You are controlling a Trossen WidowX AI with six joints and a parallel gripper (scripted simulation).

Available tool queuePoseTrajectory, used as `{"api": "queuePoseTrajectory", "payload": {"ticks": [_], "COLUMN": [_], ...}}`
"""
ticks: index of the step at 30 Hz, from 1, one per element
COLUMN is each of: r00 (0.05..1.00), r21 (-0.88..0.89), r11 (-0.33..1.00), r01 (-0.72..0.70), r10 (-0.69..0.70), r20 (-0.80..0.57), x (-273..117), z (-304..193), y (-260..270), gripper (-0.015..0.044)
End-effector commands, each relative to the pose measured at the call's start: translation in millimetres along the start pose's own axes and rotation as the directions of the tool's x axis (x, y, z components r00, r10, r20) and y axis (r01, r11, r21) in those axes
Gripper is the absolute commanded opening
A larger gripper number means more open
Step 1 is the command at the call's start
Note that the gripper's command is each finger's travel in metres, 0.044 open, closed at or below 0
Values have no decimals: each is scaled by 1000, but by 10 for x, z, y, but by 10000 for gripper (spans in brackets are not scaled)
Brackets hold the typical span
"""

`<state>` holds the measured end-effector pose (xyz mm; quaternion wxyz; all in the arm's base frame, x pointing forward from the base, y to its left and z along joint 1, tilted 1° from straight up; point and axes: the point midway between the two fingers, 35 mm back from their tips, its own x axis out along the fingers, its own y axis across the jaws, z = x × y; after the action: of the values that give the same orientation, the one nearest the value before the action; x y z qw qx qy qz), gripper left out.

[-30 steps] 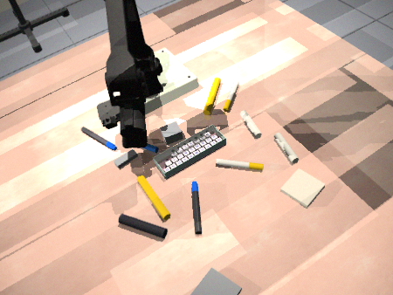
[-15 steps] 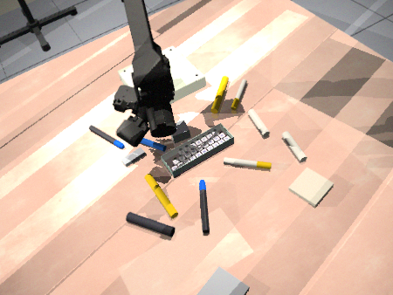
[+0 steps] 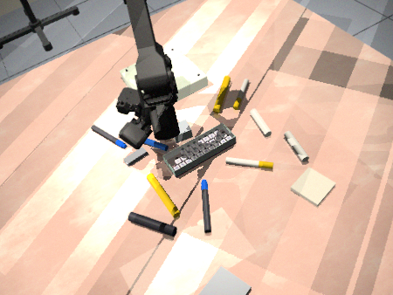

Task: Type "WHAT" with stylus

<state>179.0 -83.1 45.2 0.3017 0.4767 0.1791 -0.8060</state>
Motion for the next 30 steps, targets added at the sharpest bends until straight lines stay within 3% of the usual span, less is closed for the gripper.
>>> {"api": "queuePoseTrajectory", "payload": {"ticks": [1, 30], "r00": [1000, 1000], "r21": [0, 0], "r11": [1000, 1000], "r01": [4, 4], "r10": [-4, -4], "r20": [10, 10], "x": [50, 231], "z": [-4, -112], "y": [-17, -21], "gripper": [150, 150]}}
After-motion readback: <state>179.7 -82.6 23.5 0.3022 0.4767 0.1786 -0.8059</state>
